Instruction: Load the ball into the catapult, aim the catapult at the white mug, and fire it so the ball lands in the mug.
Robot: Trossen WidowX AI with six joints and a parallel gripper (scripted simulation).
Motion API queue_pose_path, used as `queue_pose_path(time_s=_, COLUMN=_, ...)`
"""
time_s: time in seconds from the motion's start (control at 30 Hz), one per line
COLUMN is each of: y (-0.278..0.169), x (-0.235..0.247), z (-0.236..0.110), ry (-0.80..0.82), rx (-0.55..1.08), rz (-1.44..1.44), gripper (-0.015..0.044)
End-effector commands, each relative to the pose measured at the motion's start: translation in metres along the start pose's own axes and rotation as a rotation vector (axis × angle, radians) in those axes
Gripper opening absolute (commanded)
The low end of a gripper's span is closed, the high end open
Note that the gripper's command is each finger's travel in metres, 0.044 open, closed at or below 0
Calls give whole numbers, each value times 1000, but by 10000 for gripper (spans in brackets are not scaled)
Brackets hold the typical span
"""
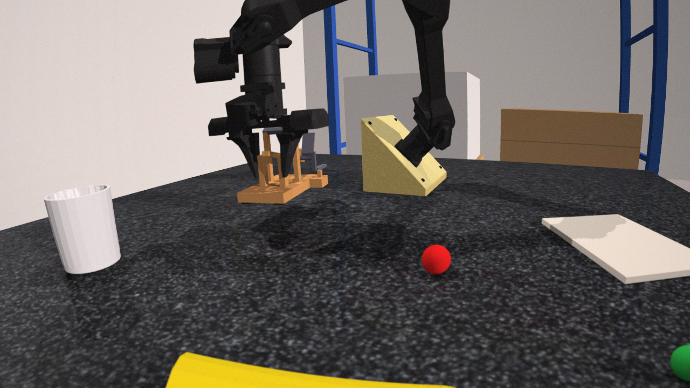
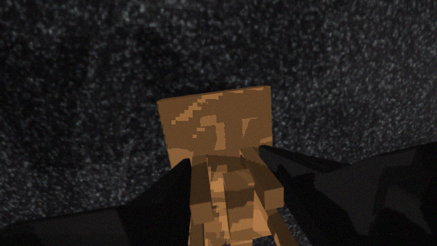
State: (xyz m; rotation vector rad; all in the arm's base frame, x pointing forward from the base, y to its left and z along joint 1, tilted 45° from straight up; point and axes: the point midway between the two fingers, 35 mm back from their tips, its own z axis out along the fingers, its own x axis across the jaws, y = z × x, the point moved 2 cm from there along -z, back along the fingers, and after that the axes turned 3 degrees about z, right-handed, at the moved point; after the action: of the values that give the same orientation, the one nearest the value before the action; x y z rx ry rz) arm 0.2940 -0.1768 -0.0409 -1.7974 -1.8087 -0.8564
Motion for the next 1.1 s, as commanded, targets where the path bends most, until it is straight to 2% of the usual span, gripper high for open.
queue_pose_path(time_s=0.0, y=1, x=-3, z=-6, ry=-12, rx=-10, rz=143, gripper=0)
queue_pose_path(time_s=0.5, y=1, x=-21, z=-5, ry=-9, rx=-14, rz=621, gripper=0)
queue_pose_path(time_s=1.07, y=0, x=-24, z=7, ry=-9, rx=-15, rz=626, gripper=0)
